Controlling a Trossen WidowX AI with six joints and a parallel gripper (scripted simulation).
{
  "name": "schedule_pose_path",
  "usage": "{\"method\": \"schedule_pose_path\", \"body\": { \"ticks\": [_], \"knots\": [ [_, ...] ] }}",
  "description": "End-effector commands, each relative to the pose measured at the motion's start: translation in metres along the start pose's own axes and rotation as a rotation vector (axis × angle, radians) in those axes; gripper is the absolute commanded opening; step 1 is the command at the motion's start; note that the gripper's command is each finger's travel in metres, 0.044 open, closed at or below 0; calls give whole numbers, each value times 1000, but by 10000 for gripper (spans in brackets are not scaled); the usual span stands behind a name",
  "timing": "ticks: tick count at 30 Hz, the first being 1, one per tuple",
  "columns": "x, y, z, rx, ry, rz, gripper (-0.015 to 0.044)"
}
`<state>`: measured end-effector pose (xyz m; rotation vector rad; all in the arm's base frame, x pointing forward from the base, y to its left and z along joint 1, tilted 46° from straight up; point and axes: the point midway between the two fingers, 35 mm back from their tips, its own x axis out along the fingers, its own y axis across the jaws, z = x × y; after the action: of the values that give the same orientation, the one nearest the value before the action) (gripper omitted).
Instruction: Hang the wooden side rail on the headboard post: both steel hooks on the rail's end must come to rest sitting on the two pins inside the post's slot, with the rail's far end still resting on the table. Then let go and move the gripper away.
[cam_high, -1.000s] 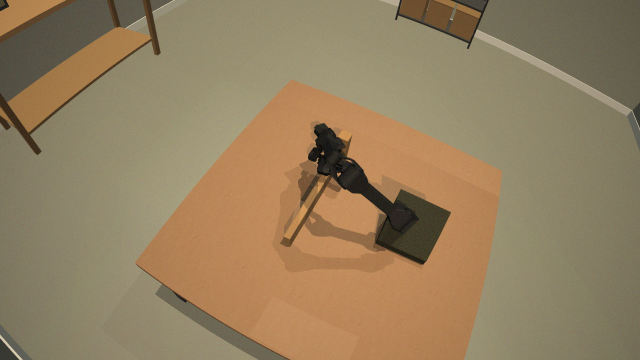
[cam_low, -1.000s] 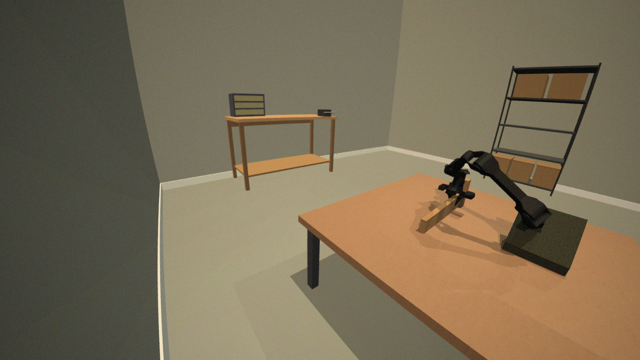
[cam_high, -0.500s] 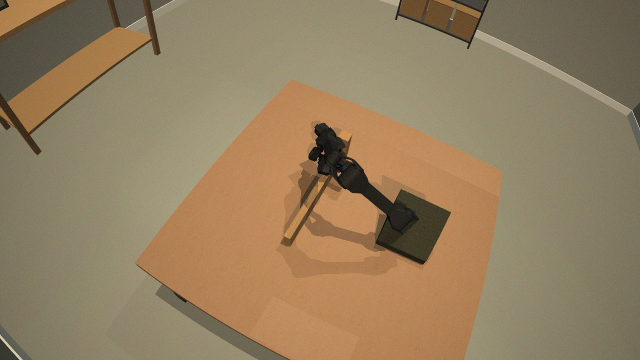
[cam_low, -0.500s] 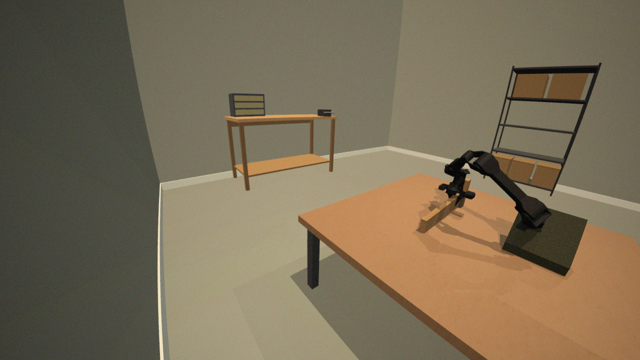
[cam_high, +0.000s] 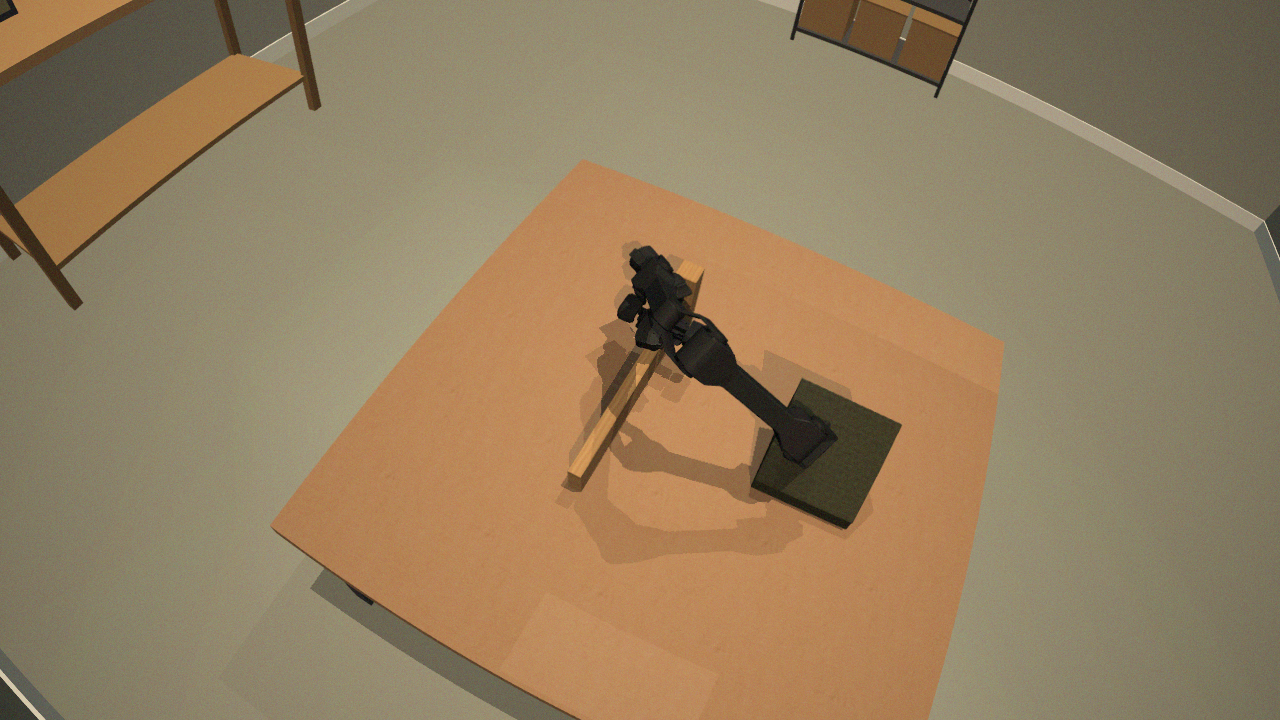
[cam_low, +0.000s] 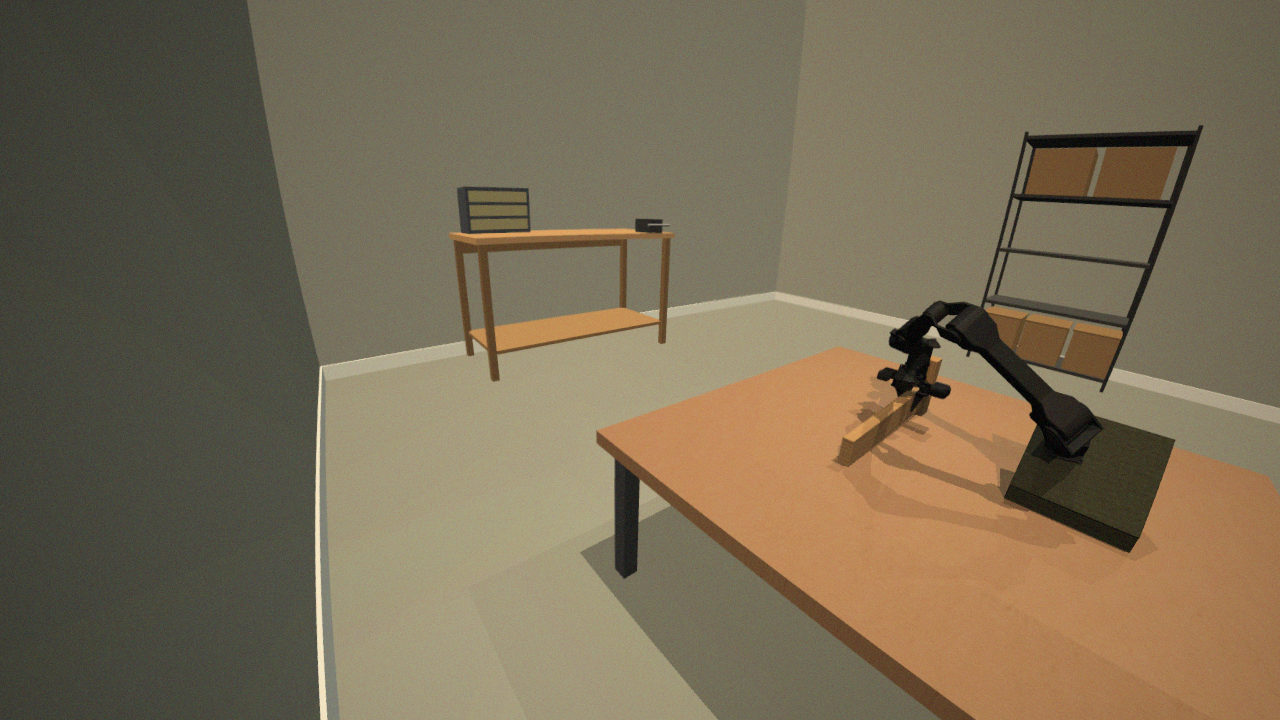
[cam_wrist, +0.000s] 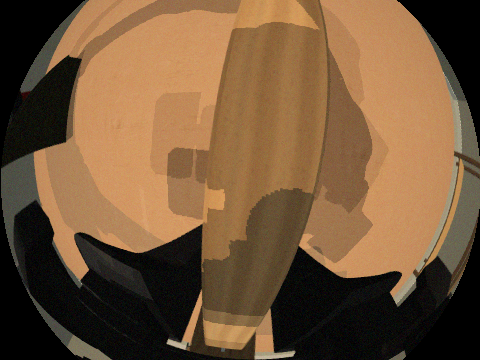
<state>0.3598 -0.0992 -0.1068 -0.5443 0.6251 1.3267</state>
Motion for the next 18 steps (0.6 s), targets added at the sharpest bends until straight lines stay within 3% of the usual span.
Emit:
{"method": "schedule_pose_path", "body": {
  "ticks": [1,18],
  "knots": [
    [-7,-3,-4,-1,8,-16,0],
    [-7,-2,-5,-1,8,-16,0]
  ]
}}
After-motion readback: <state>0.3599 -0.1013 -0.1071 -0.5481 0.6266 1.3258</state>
